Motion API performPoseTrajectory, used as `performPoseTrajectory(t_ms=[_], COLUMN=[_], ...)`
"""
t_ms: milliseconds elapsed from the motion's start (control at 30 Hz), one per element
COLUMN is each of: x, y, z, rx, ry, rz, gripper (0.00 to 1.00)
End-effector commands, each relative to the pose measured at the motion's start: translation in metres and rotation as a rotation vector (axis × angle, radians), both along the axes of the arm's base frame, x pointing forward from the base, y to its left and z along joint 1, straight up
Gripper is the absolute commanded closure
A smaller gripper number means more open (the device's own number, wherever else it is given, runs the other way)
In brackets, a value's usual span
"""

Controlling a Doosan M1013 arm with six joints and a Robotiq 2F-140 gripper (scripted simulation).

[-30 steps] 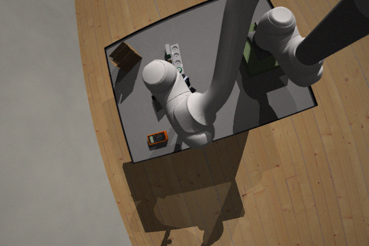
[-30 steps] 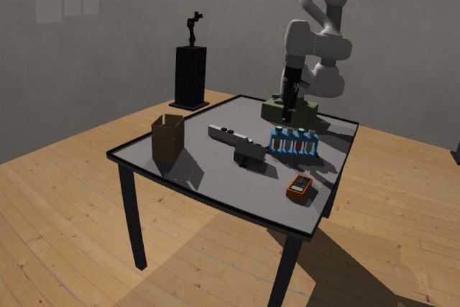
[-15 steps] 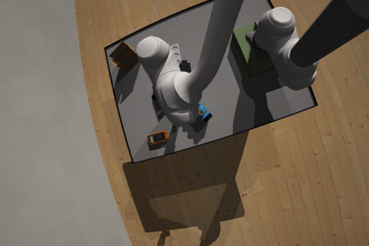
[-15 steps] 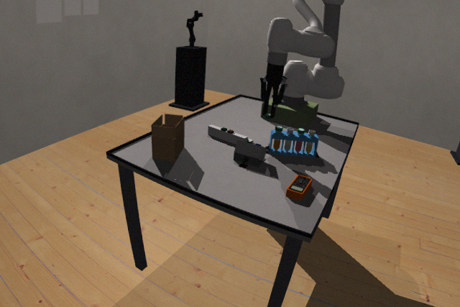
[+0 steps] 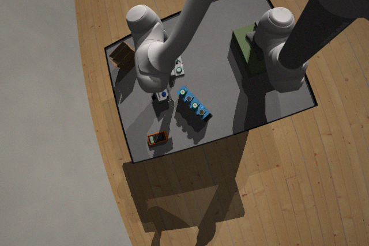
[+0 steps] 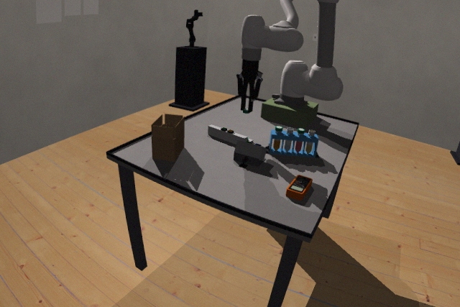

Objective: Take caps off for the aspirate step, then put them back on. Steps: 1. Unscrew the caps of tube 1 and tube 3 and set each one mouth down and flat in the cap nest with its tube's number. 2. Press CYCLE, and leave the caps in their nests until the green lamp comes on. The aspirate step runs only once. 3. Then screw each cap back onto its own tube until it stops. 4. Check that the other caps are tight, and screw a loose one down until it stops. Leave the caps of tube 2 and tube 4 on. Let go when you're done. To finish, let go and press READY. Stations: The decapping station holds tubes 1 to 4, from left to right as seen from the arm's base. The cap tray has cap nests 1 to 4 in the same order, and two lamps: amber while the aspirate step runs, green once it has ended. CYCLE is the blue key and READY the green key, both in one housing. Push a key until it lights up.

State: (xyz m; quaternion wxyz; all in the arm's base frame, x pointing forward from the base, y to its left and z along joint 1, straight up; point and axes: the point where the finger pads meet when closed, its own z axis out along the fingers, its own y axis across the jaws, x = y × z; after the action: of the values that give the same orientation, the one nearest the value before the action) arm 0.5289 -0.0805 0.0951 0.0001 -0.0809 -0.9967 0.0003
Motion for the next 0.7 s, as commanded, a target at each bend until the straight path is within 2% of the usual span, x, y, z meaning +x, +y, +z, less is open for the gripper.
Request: performPoseTrajectory(t_ms=[0,267,467,667], x=[0.000,-0.002,-0.002,-0.002], y=[-0.028,-0.092,-0.092,-0.092], z=[0.001,0.001,0.001,-0.029], rx=[0.001,0.001,0.001,0.001], ry=[-0.001,-0.001,-0.001,-0.001], rz=[0.000,0.000,0.000,0.000], gripper=[0.70,0.70,0.70,0.70])
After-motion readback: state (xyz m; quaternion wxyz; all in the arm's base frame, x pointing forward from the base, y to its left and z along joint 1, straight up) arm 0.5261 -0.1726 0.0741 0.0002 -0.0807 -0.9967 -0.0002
